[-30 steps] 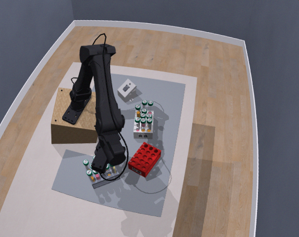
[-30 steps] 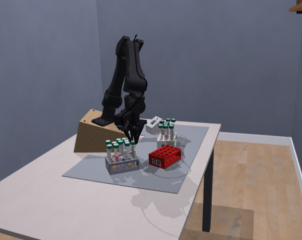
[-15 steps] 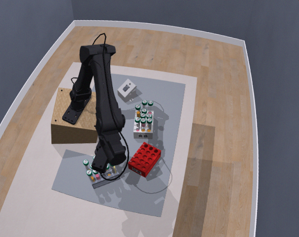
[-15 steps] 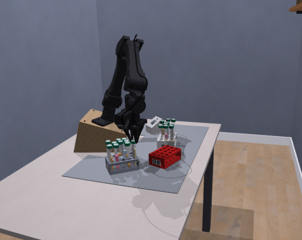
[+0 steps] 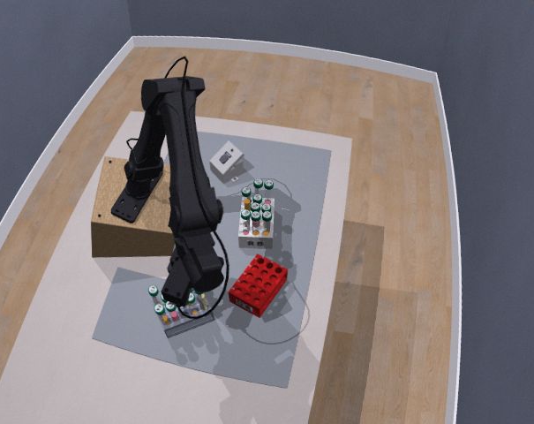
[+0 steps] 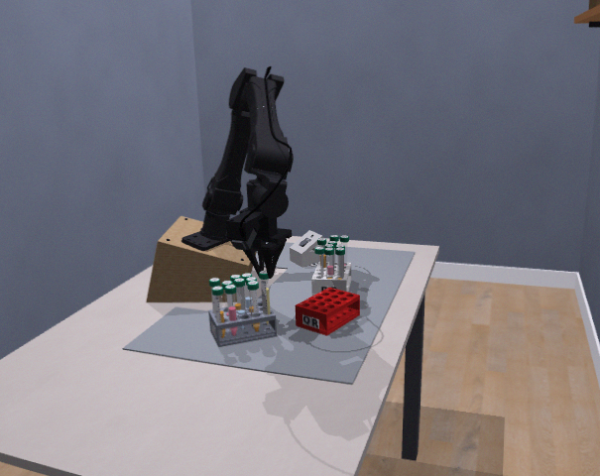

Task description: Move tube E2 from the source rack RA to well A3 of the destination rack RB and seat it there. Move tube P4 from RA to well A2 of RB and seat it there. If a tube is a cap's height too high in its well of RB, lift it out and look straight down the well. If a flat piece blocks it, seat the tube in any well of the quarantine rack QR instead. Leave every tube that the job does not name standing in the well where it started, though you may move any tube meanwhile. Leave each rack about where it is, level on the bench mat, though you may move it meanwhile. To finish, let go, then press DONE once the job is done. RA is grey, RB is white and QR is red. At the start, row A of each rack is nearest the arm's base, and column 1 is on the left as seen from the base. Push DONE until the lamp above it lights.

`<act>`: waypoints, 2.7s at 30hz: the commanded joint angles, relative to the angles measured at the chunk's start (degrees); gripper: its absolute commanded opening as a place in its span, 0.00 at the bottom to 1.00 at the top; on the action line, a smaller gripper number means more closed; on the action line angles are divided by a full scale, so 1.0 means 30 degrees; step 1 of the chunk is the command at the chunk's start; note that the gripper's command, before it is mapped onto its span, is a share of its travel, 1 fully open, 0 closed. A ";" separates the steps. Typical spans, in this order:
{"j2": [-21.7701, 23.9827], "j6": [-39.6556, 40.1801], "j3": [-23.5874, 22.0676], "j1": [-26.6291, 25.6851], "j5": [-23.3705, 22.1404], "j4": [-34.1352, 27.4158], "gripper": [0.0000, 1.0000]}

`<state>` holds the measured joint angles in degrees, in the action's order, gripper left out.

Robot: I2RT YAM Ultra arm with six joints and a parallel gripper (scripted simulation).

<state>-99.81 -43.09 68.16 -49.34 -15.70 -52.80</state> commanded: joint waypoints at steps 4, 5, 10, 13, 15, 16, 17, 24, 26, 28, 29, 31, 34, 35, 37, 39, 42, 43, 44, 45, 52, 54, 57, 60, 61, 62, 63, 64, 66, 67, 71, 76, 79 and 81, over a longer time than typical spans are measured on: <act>0.0723 0.0259 0.0922 -0.0450 0.0148 -0.0849 0.00; 0.0744 0.0283 0.0971 -0.0473 0.0139 -0.0925 0.00; 0.0872 0.0352 0.1205 -0.0540 0.0112 -0.1305 0.00; 0.0895 0.0352 0.1264 -0.0552 0.0106 -0.1394 0.00; 0.0943 0.0390 0.1358 -0.0575 0.0098 -0.1541 0.00; 0.0962 0.0404 0.1411 -0.0589 0.0094 -0.1616 0.00; 0.0977 0.0421 0.1468 -0.0605 0.0088 -0.1692 0.00; 0.1091 0.0559 0.1853 -0.0738 0.0038 -0.2227 0.00; 0.1149 0.0578 0.1936 -0.0756 0.0030 -0.2375 0.00; 0.1179 0.0587 0.1977 -0.0764 0.0027 -0.2448 0.00; 0.1179 0.0587 0.1977 -0.0764 0.0027 -0.2448 0.00; 0.1227 0.0617 0.2079 -0.0793 0.0017 -0.2607 0.00; 0.1277 0.0671 0.2238 -0.0846 -0.0001 -0.2830 0.00; 0.1288 0.0694 0.2299 -0.0867 -0.0008 -0.2906 0.00; 0.1306 0.0740 0.2422 -0.0912 -0.0024 -0.3060 0.00; 0.1332 0.0776 0.2540 -0.0947 -0.0037 -0.3213 0.00; 0.1397 0.0807 0.2691 -0.0976 -0.0049 -0.3438 0.00; 0.1423 0.0816 0.2737 -0.0984 -0.0053 -0.3512 0.00; 0.1449 0.0825 0.2782 -0.0994 -0.0056 -0.3586 0.00; 0.1449 0.0825 0.2782 -0.0994 -0.0056 -0.3586 0.00; 0.1534 0.0932 0.3128 -0.1096 -0.0090 -0.4046 0.00; 0.1146 0.0806 0.2802 -0.0917 -0.0022 -0.3849 0.00; 0.1488 0.0895 0.3199 -0.1092 -0.0089 -0.4071 0.00; 0.1221 0.0866 0.3291 -0.1093 -0.0091 -0.4102 0.00; 0.1156 0.0870 0.3308 -0.1095 -0.0092 -0.4107 0.00; 0.1156 0.0870 0.3308 -0.1095 -0.0092 -0.4107 0.00; 0.1156 0.0870 0.3308 -0.1095 -0.0092 -0.4107 0.00; 0.1527 0.0863 0.3179 -0.1087 -0.0087 -0.4071 0.00; 0.1722 0.0889 0.2155 -0.1087 -0.0098 -0.4012 0.00; 0.1833 0.0899 0.2029 -0.1088 -0.0098 -0.3954 0.00; 0.2310 0.0927 0.1501 -0.1102 -0.0103 -0.3894 0.00; 0.2914 0.0961 0.0844 -0.1133 -0.0110 -0.3646 0.00; 0.3151 0.0975 0.0582 -0.1145 -0.0114 -0.3604 0.00; 0.3284 0.0964 0.0443 -0.1157 -0.0118 -0.3599 0.00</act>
<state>-91.98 -40.58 70.87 -51.66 -15.70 -64.10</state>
